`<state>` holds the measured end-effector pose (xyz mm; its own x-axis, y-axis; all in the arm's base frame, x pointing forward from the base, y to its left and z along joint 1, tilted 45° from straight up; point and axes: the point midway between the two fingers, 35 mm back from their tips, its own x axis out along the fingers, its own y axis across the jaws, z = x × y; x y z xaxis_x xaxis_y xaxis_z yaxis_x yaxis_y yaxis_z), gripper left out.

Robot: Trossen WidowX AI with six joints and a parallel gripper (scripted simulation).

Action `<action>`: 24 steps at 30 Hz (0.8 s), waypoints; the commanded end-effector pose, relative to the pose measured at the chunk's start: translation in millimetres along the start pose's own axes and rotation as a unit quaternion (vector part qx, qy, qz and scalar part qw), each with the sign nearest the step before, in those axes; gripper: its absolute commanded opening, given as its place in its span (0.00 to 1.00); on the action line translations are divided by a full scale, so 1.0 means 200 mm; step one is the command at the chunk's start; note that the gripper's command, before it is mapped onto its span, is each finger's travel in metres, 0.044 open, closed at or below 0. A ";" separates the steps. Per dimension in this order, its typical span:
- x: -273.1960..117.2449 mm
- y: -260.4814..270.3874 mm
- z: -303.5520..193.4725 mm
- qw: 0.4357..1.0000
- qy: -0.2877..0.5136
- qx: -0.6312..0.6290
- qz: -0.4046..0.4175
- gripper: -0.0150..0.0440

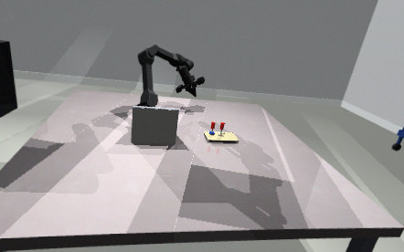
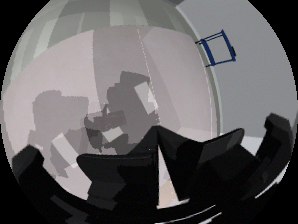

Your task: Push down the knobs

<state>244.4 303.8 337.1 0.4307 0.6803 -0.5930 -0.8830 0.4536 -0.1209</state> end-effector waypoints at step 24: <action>0.24 -0.74 -1.01 0.924 0.248 0.291 0.020 0.25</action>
<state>353.3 175.0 182.0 0.1830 0.4237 -0.8871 -0.6378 0.7379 0.2208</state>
